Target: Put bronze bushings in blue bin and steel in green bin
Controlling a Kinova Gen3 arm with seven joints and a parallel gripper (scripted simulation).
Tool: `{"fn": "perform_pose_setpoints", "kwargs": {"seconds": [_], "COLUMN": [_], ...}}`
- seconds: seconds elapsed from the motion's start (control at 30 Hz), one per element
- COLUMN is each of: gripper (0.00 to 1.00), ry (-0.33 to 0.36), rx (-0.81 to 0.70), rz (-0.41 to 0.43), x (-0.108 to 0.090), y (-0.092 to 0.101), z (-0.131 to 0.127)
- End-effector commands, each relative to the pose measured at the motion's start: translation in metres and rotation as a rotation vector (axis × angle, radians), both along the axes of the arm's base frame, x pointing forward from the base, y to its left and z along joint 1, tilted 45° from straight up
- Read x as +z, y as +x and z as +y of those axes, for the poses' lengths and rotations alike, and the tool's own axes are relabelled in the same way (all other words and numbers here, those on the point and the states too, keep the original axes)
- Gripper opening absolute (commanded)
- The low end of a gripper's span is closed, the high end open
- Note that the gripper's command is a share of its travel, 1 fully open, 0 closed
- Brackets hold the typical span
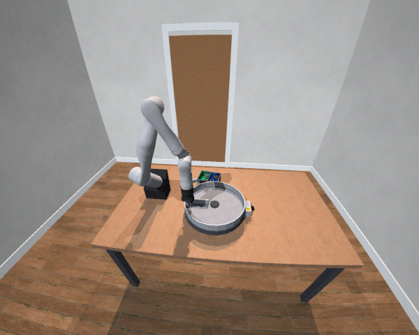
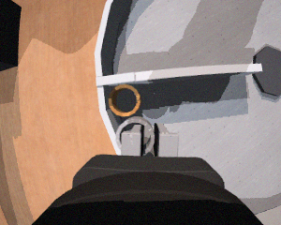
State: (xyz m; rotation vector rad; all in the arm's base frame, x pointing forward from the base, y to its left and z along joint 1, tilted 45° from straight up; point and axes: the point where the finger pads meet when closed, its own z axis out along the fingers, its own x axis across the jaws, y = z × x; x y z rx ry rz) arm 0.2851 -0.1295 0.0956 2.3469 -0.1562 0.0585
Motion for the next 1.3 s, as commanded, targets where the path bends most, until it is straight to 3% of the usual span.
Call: {"fn": "perform_pose_setpoints", "kwargs": {"seconds": [0.0, 0.43, 0.6, 1.0, 1.17, 1.27], "gripper": [0.00, 0.00, 0.00, 0.00, 0.00, 0.00], "ry": [0.007, 0.007, 0.007, 0.007, 0.006, 0.006], "rx": [0.019, 0.019, 0.019, 0.019, 0.018, 0.018], "rz": [-0.008, -0.008, -0.008, -0.008, -0.007, -0.007], "x": [0.008, 0.023, 0.038, 0.038, -0.002, -0.002], "y": [0.005, 0.005, 0.004, 0.004, 0.011, 0.011], "z": [0.013, 0.029, 0.044, 0.044, 0.084, 0.084]}}
